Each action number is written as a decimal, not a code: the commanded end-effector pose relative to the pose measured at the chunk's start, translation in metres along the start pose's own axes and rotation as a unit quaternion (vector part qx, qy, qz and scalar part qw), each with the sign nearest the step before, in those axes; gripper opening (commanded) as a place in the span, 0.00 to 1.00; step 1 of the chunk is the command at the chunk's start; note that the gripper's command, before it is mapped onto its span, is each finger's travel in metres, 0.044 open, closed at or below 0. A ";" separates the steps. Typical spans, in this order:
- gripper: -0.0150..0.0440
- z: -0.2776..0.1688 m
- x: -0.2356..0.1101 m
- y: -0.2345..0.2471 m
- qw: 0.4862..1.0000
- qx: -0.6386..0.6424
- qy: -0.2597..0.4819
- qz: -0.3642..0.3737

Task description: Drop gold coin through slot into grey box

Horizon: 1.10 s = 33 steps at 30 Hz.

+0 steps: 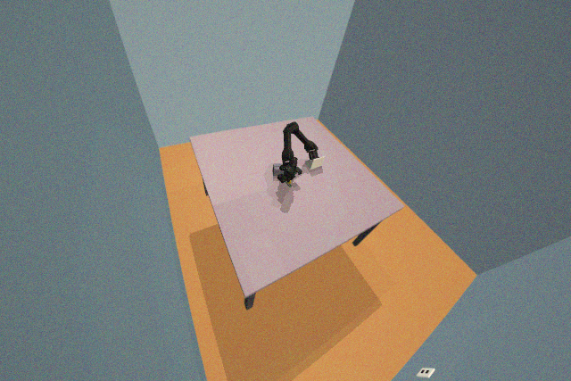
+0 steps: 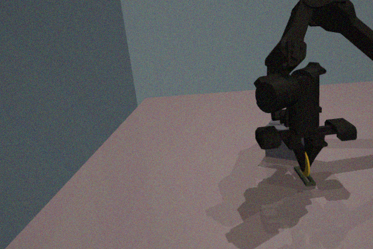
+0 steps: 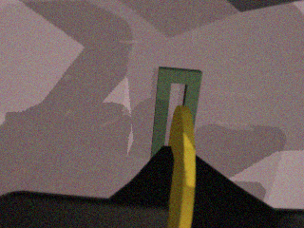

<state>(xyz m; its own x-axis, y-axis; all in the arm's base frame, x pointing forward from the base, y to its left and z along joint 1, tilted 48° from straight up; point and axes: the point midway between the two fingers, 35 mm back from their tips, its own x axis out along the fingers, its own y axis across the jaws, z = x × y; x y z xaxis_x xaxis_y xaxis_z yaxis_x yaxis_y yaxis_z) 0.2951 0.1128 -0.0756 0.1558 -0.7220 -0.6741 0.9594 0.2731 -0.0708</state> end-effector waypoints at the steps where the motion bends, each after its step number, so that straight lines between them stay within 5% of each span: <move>1: 0.25 -0.001 -0.009 0.002 1.000 0.002 0.002 0.001; 33: 0.25 0.000 -0.089 0.000 1.000 0.002 0.003 0.001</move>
<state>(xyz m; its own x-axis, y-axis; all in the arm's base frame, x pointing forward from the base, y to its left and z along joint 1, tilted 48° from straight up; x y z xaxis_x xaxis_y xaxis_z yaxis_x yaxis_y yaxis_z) 0.2831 0.1737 -0.0203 0.1604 -0.7179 -0.6774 0.9583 0.2776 -0.0673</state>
